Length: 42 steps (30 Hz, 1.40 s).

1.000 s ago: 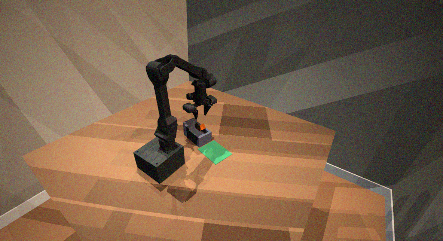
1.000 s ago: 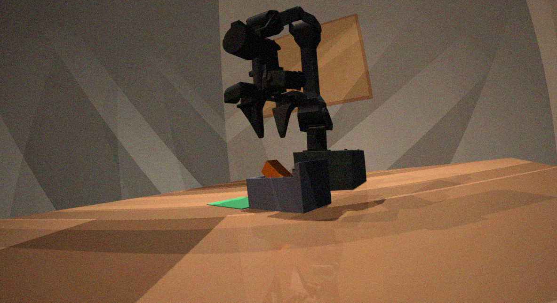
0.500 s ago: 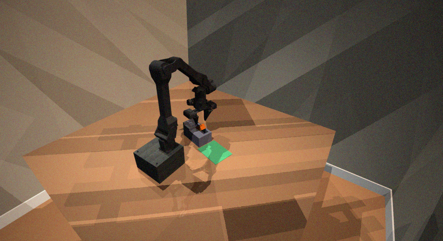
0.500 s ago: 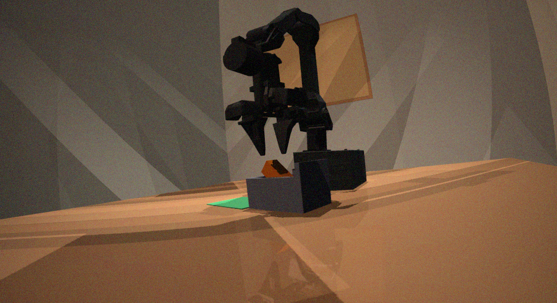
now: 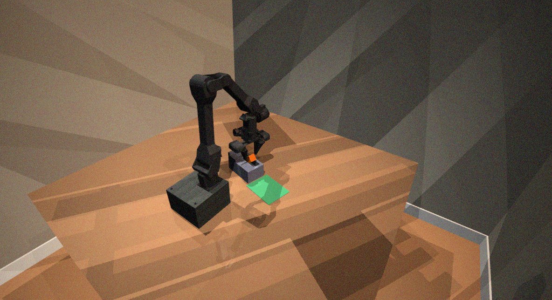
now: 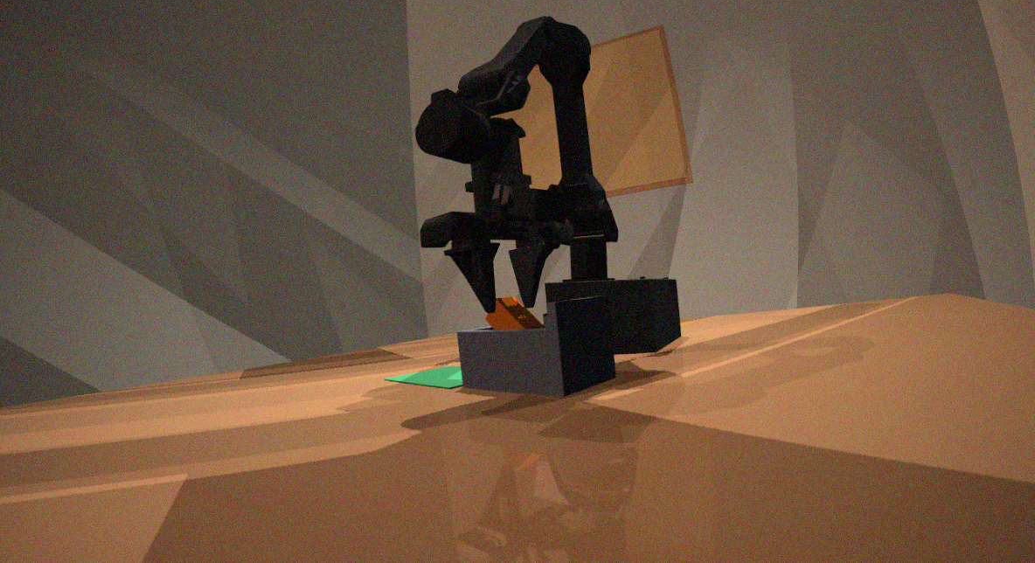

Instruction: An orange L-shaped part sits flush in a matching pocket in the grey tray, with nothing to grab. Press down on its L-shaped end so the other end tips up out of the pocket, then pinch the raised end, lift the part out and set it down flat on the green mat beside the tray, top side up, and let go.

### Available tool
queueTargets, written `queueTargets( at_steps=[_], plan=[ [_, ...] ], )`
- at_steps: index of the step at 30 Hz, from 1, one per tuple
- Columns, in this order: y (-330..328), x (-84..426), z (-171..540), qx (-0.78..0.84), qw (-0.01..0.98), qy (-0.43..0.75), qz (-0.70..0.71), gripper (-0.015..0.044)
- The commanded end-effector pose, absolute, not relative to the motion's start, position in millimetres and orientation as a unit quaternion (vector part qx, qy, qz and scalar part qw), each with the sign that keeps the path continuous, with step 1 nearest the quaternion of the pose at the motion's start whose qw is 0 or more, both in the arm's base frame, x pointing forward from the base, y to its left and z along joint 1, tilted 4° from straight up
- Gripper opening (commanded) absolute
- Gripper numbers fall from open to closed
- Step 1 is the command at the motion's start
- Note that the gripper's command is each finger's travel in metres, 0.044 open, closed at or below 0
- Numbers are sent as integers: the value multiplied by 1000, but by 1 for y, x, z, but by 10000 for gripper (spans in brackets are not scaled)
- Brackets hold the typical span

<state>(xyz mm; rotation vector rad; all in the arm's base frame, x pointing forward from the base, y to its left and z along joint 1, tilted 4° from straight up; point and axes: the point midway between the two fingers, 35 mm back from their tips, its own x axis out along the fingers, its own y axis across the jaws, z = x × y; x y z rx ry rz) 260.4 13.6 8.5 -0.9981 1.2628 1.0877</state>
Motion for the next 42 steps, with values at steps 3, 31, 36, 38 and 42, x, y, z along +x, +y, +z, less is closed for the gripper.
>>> queueTargets(
  at_steps=[3, 31, 36, 38, 42],
  plan=[
    [14, 259, -2, -424, 563, 539, 462, 280],
    [14, 259, -5, -424, 563, 537, 463, 0],
    [14, 259, -2, -424, 563, 537, 463, 0],
    [14, 259, 1, -424, 563, 538, 463, 0],
    [13, 259, 8, -424, 563, 538, 462, 0]
  ],
)
